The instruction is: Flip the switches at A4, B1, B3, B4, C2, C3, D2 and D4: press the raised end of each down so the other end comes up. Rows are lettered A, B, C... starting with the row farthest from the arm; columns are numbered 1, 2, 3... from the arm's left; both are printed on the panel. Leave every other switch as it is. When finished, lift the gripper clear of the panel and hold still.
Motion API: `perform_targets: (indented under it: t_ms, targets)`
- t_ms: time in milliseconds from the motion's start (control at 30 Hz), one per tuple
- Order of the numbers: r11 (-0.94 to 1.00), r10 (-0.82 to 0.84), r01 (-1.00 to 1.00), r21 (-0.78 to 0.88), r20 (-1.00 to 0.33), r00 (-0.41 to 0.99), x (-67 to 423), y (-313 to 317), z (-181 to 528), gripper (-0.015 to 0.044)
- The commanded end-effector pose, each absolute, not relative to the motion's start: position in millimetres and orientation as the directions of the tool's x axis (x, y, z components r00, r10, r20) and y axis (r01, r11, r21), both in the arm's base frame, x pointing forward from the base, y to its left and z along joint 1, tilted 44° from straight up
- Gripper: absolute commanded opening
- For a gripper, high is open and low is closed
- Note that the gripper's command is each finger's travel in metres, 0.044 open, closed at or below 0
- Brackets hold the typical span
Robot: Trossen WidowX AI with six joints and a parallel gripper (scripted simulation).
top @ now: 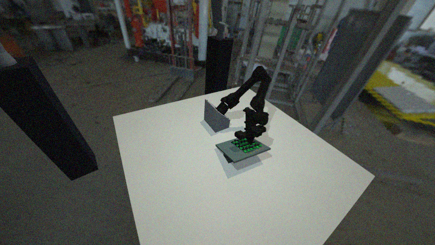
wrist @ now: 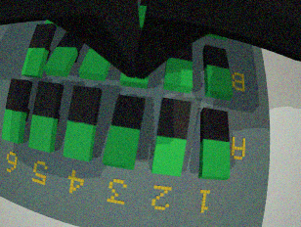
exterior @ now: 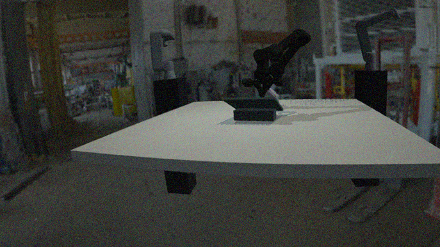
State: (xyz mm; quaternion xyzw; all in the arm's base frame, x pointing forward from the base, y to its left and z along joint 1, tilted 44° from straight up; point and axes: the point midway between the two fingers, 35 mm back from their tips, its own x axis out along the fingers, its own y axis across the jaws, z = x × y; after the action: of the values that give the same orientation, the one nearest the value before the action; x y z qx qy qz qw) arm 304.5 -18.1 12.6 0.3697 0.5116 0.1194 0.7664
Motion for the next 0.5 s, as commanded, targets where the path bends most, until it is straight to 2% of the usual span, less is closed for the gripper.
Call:
perform_targets:
  t_ms: [0,333,467]
  targets:
    - [0.698,0.559,0.2,0.687,-0.698,0.447,304,-18,12,0.0]
    - [0.698,0.559,0.2,0.688,-0.698,0.447,305,-17,11,0.0]
    - [0.7,0.551,0.2,0.685,-0.697,0.459,287,-41,38,0.0]
